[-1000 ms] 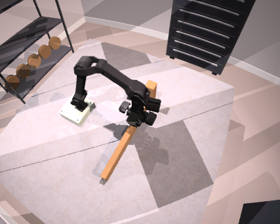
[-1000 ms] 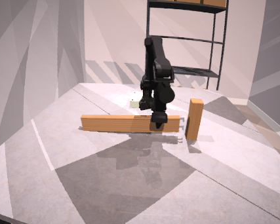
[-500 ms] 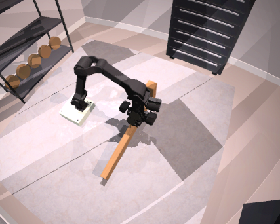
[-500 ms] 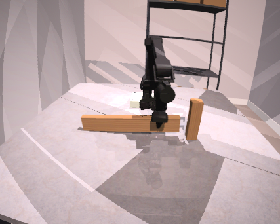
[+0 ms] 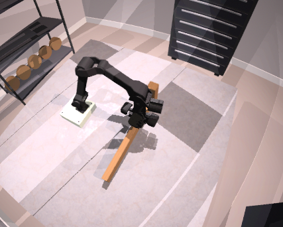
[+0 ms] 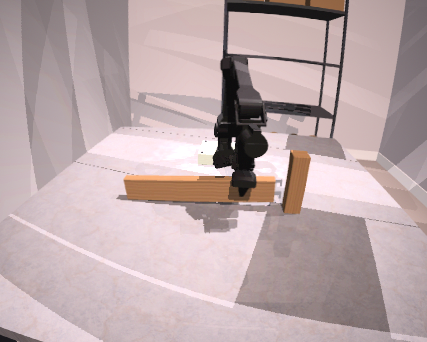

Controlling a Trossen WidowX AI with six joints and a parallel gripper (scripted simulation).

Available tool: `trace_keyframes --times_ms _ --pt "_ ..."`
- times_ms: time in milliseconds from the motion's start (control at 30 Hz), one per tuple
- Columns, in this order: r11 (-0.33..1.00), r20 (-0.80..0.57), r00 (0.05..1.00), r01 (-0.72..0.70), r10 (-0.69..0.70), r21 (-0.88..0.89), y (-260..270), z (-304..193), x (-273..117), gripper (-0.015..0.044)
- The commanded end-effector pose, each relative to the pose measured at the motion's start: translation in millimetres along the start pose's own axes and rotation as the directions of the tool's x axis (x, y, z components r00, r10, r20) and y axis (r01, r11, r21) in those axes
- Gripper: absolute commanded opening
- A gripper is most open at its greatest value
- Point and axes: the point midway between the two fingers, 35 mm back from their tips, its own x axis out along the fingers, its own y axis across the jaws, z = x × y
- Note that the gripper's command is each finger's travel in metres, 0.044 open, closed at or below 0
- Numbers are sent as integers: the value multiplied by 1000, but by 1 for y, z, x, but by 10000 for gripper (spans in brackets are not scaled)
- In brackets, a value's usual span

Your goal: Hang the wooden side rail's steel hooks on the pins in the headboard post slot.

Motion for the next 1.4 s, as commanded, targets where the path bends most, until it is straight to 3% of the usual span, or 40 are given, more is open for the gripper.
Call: trace_keyframes --times_ms 0,1367 --pt "1000 -5 1000 -17 17 4 4 -2 -5 0" --pt "1000 -6 1000 -17 17 4 0 -7 -3 0"
